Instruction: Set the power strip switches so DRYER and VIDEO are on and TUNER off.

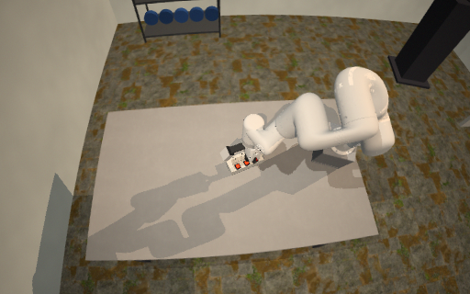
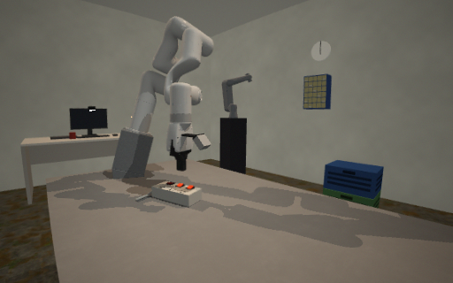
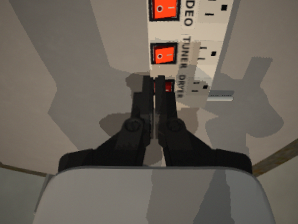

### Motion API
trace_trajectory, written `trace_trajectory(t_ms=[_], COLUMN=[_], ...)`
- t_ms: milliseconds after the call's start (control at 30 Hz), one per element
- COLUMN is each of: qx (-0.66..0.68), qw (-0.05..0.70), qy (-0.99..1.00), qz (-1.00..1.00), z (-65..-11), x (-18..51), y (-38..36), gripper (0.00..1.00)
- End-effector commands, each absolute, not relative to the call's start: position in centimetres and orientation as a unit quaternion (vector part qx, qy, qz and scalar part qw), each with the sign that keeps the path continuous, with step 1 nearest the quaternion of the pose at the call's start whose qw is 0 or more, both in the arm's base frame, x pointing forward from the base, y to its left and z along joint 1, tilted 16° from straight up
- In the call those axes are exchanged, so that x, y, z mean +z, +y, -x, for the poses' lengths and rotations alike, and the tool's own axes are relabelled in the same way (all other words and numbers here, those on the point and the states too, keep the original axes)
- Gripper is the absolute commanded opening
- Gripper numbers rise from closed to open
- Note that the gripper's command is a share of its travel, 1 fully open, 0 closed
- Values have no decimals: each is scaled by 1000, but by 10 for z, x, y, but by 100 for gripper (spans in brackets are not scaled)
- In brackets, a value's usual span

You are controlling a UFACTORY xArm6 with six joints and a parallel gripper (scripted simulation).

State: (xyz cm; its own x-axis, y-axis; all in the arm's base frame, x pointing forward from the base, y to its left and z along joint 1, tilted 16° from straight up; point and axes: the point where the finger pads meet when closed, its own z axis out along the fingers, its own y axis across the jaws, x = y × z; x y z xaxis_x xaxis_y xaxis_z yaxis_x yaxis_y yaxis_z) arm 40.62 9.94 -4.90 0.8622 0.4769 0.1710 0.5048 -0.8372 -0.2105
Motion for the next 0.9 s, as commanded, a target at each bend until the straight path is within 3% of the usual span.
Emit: trace_trajectory(t_ms=[0, 867], qx=[-57, -58], qw=[125, 125], qy=[-256, -257], qz=[957, 957], z=[-407, -408], x=[-48, -61], y=[99, 103], gripper=[0, 0])
